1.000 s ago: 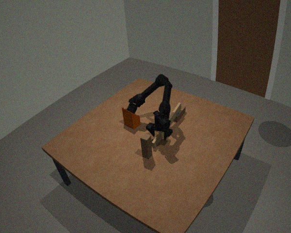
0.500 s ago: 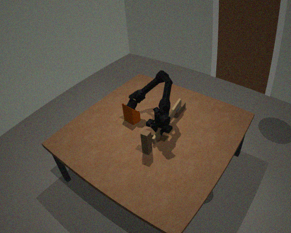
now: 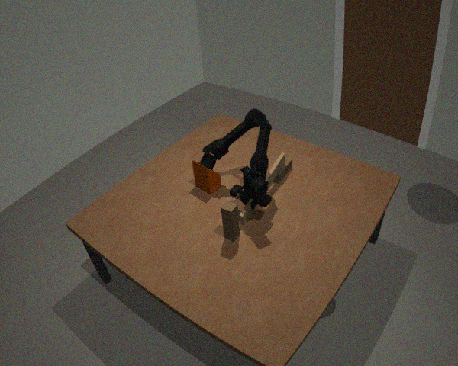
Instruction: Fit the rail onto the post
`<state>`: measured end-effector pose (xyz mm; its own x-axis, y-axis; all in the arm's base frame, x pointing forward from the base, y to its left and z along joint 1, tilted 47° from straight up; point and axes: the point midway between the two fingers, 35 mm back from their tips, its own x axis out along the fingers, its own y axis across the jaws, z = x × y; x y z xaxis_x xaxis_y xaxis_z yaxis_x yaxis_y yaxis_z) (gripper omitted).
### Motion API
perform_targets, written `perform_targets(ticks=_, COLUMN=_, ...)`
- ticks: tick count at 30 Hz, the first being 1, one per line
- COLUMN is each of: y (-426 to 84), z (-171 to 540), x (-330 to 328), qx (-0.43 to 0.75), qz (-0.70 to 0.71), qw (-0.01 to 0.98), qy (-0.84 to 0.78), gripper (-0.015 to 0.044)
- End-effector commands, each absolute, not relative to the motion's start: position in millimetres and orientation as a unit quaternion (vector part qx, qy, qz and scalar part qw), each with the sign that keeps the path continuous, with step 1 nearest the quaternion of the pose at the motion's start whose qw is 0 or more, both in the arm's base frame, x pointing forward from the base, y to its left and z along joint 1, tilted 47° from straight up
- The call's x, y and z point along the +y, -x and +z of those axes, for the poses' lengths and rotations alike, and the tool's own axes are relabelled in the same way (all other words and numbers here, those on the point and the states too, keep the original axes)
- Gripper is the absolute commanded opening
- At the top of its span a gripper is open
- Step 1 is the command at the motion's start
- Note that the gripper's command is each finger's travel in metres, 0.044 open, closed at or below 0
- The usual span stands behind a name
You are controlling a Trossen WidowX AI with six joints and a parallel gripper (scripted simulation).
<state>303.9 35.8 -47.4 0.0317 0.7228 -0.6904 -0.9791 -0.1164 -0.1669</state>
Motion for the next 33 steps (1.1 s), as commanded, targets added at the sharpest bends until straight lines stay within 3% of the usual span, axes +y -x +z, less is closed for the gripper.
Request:
perform_targets(ticks=1, y=-303.8, z=-47.4, x=36.6, qx=0.191, qz=0.669, qw=0.638, qy=0.331, gripper=0.0000)
perform_targets(ticks=33, y=-306.1, z=-37.3, x=25.6, qx=0.191, qz=0.669, qw=0.638, qy=0.331, gripper=0.0000)
